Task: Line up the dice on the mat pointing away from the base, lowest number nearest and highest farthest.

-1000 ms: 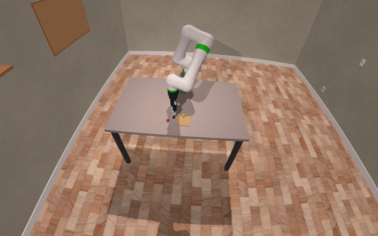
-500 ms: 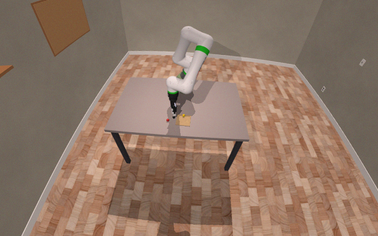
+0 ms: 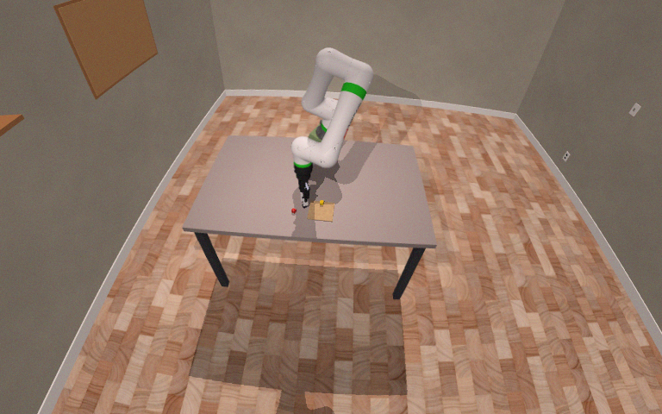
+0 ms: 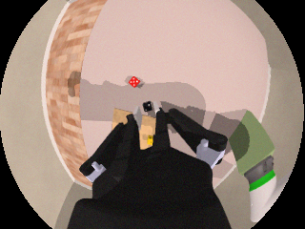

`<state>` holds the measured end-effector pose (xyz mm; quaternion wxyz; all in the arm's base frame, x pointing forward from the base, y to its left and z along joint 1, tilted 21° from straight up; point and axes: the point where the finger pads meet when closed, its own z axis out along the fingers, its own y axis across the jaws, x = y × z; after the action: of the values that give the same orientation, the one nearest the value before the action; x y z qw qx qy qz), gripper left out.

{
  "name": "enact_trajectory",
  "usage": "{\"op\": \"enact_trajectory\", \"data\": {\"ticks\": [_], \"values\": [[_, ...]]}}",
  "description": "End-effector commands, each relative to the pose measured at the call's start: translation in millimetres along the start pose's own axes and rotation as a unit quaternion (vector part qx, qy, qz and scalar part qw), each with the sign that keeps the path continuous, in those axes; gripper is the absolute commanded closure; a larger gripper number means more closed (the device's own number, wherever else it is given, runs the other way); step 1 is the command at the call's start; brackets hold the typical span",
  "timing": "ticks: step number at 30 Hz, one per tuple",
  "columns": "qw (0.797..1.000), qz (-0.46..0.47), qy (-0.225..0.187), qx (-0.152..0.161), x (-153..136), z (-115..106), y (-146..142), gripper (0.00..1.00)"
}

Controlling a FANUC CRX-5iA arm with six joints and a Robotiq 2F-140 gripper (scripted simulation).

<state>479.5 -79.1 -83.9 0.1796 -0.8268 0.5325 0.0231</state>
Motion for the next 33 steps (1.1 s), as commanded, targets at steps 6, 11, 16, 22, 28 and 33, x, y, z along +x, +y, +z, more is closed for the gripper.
{"op": "enact_trajectory", "data": {"ticks": [6, 11, 16, 22, 28, 33], "values": [[1.0, 0.0, 0.0, 0.0, 0.2, 3.6, -0.1, 0.79], [1.0, 0.0, 0.0, 0.0, 0.2, 4.8, -0.1, 0.79], [1.0, 0.0, 0.0, 0.0, 0.2, 4.9, -0.1, 0.79], [1.0, 0.0, 0.0, 0.0, 0.2, 4.9, -0.1, 0.79], [1.0, 0.0, 0.0, 0.0, 0.2, 4.9, -0.1, 0.79], [1.0, 0.0, 0.0, 0.0, 0.2, 4.9, -0.1, 0.79]]}}
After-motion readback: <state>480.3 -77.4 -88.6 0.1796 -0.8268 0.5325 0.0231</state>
